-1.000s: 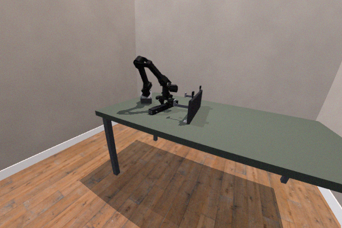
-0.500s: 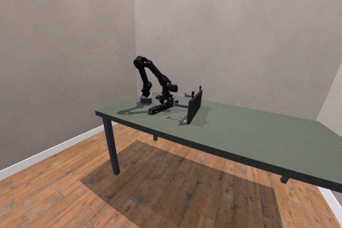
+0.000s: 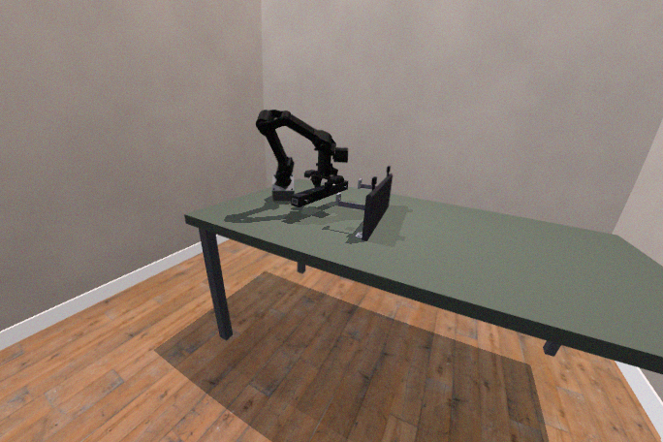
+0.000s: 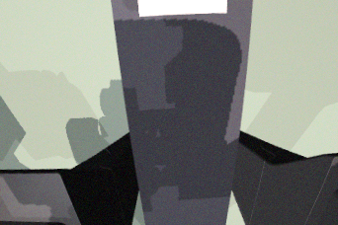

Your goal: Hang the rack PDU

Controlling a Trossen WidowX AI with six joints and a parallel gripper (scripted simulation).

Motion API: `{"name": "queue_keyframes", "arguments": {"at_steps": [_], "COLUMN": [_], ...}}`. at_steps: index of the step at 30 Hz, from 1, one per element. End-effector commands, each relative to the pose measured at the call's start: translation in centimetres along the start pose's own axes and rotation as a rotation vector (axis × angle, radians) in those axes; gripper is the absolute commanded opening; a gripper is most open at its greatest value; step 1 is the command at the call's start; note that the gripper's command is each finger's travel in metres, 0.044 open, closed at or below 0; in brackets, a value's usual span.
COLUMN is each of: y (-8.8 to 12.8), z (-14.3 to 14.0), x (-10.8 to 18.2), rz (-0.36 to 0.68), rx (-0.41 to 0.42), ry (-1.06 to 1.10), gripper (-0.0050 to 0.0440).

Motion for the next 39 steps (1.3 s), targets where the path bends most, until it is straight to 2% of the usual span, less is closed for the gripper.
{"name": "queue_keyframes", "arguments": {"at_steps": [1,5,8,14,19,26,32,39], "y": [3.6,6.2,7.9,8.5,7.5,4.6,3.5,3.5], "z": [-0.6,-0.2,0.2,0.3,-0.8,-3.9,-4.9,-5.6], "x": [0.1,0.5,1.0,1.2,0.5,-0.7,-0.9,-1.1], "rz": [-0.012,-0.008,-0.003,0.003,0.003,-0.001,0.001,0.001], "rx": [0.037,0.041,0.046,0.045,0.036,0.039,0.043,0.043], "ry": [-0.023,-0.023,-0.022,-0.018,0.034,0.166,0.211,0.214], "gripper": [-0.002,-0.005,-0.005,-0.005,-0.005,-0.005,-0.005,-0.005]}}
Point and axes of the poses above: the point midway between the two fingers, 35 mm back from their tips, its own y axis back along the fingers, its own z axis across the jaws, x = y × z, the point moved 1 cm from there along y, back along the fingers, and after that the axes turned 2 degrees about y, right-handed, at the moved point
